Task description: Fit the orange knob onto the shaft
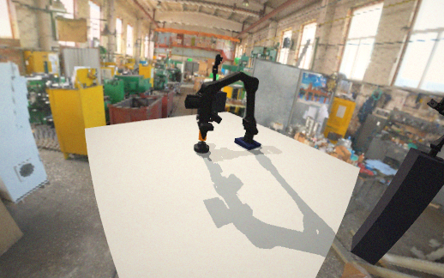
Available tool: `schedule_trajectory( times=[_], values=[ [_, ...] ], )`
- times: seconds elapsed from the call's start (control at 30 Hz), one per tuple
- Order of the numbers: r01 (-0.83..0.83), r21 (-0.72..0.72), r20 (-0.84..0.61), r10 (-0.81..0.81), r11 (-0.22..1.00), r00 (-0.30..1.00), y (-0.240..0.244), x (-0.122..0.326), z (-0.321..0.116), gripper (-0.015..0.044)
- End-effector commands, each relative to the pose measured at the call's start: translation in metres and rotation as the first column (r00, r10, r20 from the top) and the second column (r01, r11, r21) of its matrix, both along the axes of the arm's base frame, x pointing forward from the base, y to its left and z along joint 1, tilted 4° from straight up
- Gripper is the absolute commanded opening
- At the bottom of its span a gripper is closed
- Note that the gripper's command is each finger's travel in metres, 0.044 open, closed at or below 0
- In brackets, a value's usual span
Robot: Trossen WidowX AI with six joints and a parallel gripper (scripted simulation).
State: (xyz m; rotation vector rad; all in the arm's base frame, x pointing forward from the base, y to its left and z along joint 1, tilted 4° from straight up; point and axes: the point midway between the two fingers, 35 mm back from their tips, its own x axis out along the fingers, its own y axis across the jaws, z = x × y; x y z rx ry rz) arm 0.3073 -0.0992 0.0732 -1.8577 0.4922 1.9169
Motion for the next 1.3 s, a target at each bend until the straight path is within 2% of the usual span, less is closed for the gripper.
schedule_trajectory(
  times=[0.0, 0.73, 0.83, 1.0, 1.13, 1.27],
  values=[
    [-0.006, -0.004, 0.0, 0.006, 1.0, 1.0, -0.0005, -0.0011, -0.0012, 0.0],
    [0.019, -0.005, -0.001, -0.019, 1.0, 1.0, -0.0017, 0.0027, 0.0026, 0.0],
    [0.123, -0.007, -0.006, -0.123, 0.992, 0.992, -0.0017, 0.003, 0.0033, 0.0],
    [0.405, -0.015, -0.019, -0.405, 0.914, 0.914, -0.0021, 0.0045, 0.0038, 0.0],
    [0.624, -0.025, -0.028, -0.625, 0.781, 0.78, -0.0023, 0.006, 0.0038, 0.0],
    [0.809, -0.038, -0.035, -0.81, 0.586, 0.585, -0.0021, 0.007, 0.0036, 0.0]
  ],
)
